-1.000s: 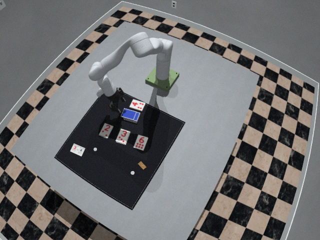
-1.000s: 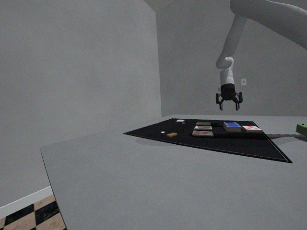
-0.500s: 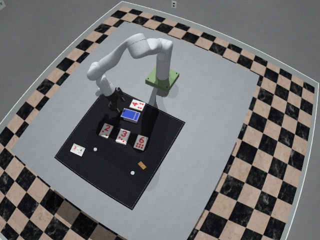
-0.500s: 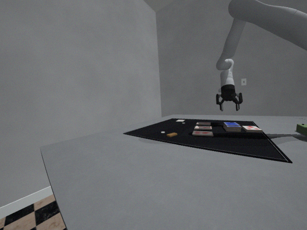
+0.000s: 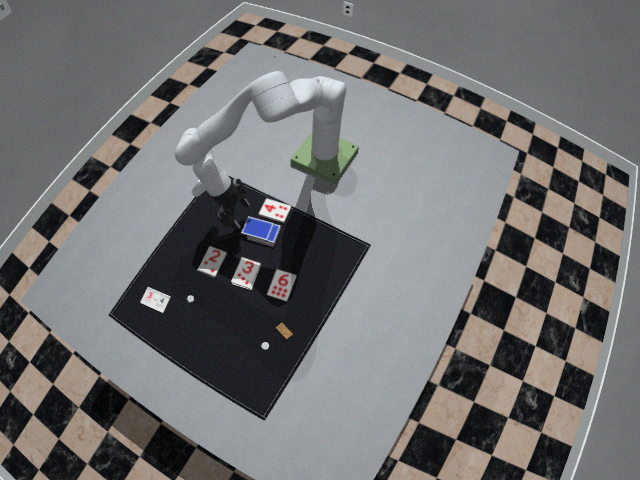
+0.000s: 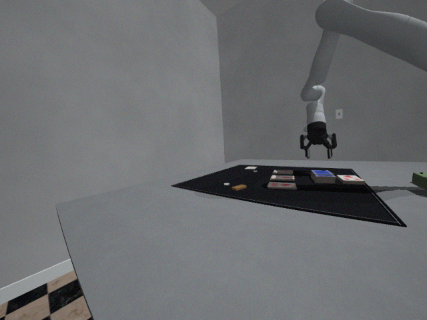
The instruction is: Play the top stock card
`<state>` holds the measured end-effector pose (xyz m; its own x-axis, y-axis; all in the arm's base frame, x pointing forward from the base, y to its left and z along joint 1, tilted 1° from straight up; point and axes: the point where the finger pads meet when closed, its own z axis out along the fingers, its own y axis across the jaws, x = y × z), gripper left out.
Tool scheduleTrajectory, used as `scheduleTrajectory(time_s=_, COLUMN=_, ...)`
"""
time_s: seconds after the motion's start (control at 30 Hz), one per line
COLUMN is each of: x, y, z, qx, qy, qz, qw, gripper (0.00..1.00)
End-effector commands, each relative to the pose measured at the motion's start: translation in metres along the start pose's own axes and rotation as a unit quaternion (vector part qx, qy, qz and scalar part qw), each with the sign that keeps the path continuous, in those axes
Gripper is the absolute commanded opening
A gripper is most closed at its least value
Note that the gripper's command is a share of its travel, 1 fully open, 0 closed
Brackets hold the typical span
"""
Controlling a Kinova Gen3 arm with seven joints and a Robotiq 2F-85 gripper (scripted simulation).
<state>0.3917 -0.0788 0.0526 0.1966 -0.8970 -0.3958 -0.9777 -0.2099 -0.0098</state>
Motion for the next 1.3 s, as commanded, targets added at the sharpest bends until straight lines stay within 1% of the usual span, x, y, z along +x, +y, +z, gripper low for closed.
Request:
scheduleTrajectory(time_s=0.0, x=0.003, y=0.002, z=0.004, qx=-0.003, qy=-0.001, qz=0.003, qw=1.0, gripper=0.85)
scheduleTrajectory(time_s=0.53, x=0.013, y=0.002, z=0.03, qx=-0.003, qy=-0.001, qz=0.003, qw=1.0, gripper=0.85)
scheduleTrajectory(time_s=1.27, x=0.014, y=0.002, z=0.032, qx=-0.003, qy=-0.001, qz=0.003, qw=1.0, gripper=0.85)
